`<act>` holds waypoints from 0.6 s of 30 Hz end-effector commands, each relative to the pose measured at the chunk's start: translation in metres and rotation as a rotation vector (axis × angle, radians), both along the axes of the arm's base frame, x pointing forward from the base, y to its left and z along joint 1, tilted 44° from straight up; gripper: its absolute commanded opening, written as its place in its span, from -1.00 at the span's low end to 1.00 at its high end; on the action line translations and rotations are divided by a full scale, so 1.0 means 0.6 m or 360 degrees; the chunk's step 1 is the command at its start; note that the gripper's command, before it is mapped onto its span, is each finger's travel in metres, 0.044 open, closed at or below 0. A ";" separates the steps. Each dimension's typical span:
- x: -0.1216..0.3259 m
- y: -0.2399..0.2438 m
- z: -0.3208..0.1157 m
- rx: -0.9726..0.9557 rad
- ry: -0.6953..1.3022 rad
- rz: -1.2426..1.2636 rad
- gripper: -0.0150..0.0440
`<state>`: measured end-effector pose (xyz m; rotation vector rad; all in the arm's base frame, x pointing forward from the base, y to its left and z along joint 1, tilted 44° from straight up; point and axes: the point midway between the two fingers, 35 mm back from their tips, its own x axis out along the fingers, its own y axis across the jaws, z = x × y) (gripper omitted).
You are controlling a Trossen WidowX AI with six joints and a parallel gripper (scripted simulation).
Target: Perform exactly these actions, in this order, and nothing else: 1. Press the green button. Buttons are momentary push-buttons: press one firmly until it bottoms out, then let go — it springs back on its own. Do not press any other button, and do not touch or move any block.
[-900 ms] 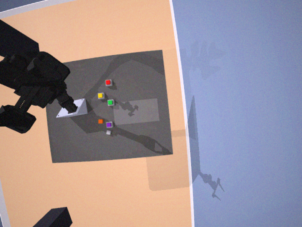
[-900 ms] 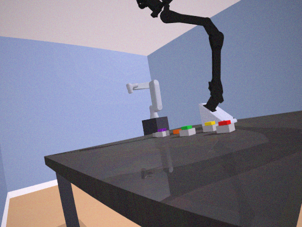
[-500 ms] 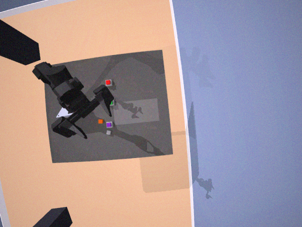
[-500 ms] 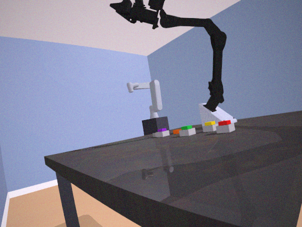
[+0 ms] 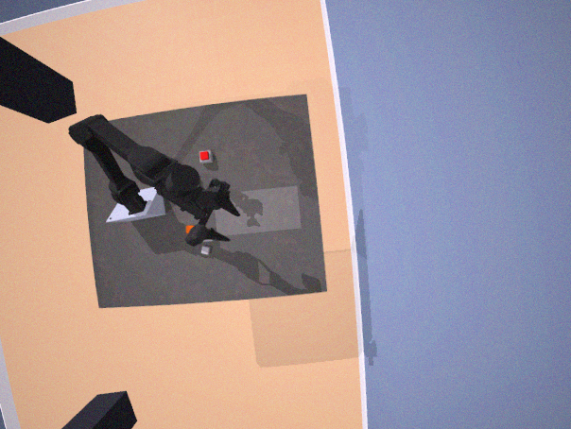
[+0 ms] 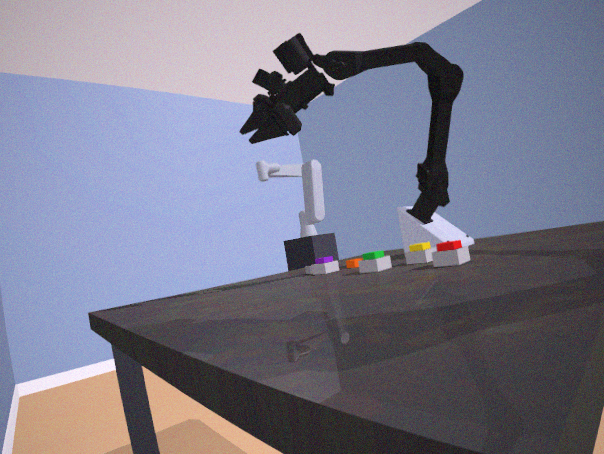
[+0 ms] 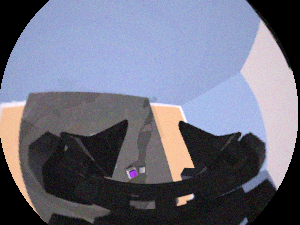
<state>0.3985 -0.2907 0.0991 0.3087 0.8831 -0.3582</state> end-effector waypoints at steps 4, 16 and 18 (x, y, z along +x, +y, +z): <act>-0.078 0.194 -0.080 0.0539 0.0370 0.0478 0.86; -0.200 0.391 -0.072 0.1251 0.0674 0.0870 0.86; -0.200 0.391 -0.072 0.1251 0.0674 0.0870 0.86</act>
